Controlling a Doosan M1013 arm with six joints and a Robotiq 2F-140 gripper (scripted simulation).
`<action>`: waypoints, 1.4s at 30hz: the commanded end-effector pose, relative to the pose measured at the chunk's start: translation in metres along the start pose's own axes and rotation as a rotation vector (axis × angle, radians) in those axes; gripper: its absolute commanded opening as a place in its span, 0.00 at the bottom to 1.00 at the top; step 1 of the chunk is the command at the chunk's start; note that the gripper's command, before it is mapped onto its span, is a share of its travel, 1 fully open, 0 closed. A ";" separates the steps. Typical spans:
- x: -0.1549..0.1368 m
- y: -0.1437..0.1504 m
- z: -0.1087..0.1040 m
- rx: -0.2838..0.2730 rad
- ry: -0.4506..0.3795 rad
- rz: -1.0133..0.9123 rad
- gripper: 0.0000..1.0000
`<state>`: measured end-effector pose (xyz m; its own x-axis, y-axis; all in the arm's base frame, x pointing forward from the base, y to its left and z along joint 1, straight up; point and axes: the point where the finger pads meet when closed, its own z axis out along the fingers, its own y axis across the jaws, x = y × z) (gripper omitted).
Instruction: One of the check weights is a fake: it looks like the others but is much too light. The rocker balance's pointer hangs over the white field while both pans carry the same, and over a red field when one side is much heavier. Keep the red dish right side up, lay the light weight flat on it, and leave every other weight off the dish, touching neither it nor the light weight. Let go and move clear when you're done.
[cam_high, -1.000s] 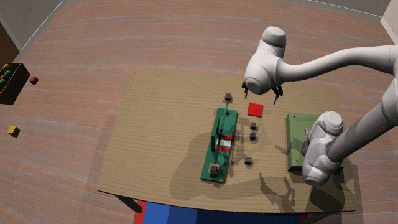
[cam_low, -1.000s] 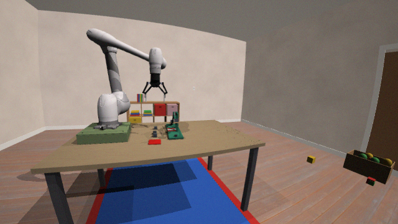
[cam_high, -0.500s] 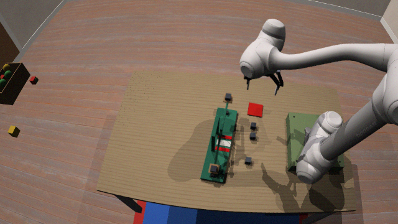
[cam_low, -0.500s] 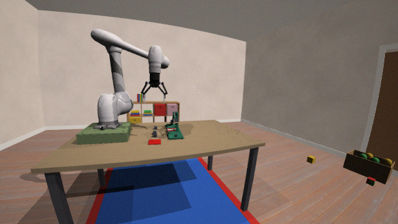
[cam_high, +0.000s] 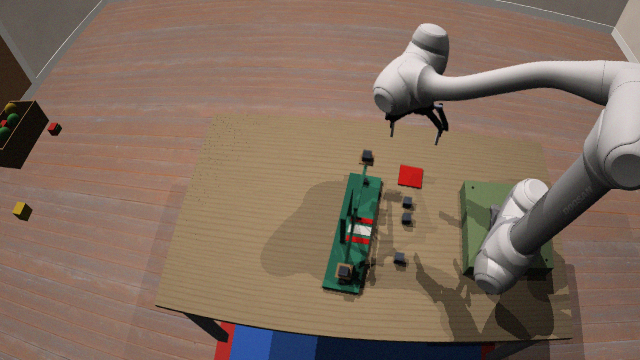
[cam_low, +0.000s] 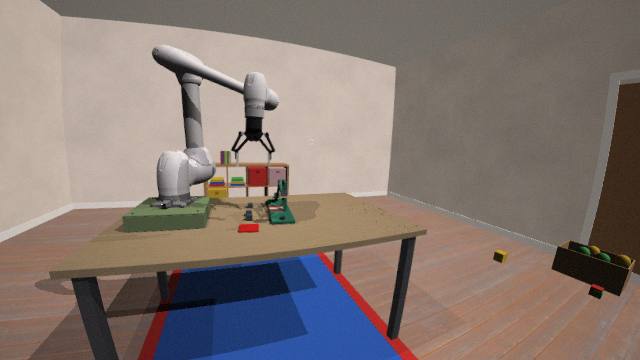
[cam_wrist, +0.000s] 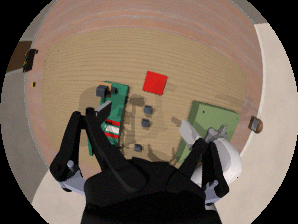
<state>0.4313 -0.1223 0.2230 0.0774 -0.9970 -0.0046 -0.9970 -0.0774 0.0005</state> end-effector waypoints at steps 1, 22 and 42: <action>0.005 -0.062 0.009 0.005 0.002 0.001 1.00; -0.001 -0.148 0.034 0.005 0.002 -0.001 0.35; -0.001 -0.148 0.034 0.005 0.002 -0.001 0.35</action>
<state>0.5747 -0.1106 0.1880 0.0812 -0.9967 -0.0051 -0.9967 -0.0812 0.0035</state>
